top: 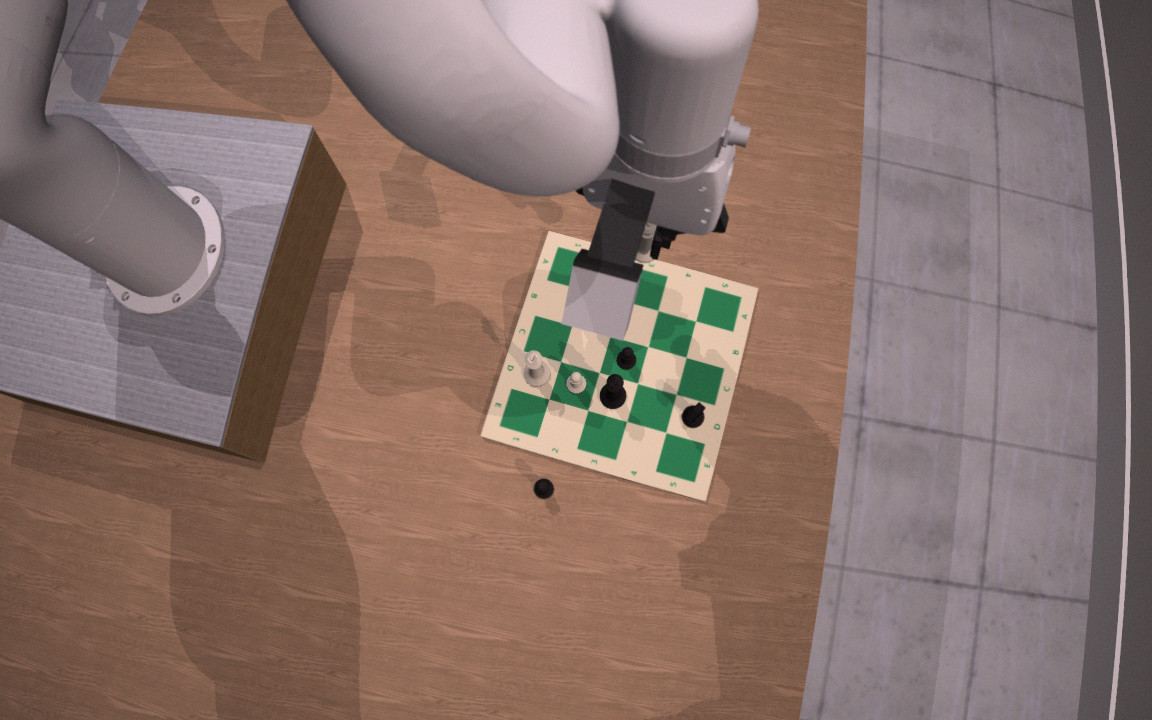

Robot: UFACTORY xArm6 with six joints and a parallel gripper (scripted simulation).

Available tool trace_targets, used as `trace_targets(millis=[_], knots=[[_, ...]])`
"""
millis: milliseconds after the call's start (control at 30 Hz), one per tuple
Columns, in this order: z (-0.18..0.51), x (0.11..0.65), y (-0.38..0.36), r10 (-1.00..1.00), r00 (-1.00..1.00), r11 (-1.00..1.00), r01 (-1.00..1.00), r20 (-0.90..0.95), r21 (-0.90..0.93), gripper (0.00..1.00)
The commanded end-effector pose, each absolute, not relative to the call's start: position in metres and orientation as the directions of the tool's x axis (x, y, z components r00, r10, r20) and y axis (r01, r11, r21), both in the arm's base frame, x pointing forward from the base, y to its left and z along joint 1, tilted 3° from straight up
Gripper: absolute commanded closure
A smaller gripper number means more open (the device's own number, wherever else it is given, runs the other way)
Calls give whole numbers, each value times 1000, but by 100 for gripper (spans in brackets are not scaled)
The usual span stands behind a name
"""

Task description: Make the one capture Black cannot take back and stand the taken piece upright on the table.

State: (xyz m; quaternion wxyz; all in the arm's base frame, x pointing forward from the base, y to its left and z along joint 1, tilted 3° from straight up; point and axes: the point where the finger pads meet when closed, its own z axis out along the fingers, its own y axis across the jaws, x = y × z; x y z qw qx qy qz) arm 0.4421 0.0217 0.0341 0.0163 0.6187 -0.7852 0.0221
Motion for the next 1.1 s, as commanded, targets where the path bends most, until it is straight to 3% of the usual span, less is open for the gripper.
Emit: trace_targets(millis=[0,533,1067], knots=[[34,451,25,-973,-226,225,-974,54,-12,100],[20,451,24,-973,-226,225,-974,54,-12,100],[-47,451,20,-973,-226,225,-974,54,-12,100]])
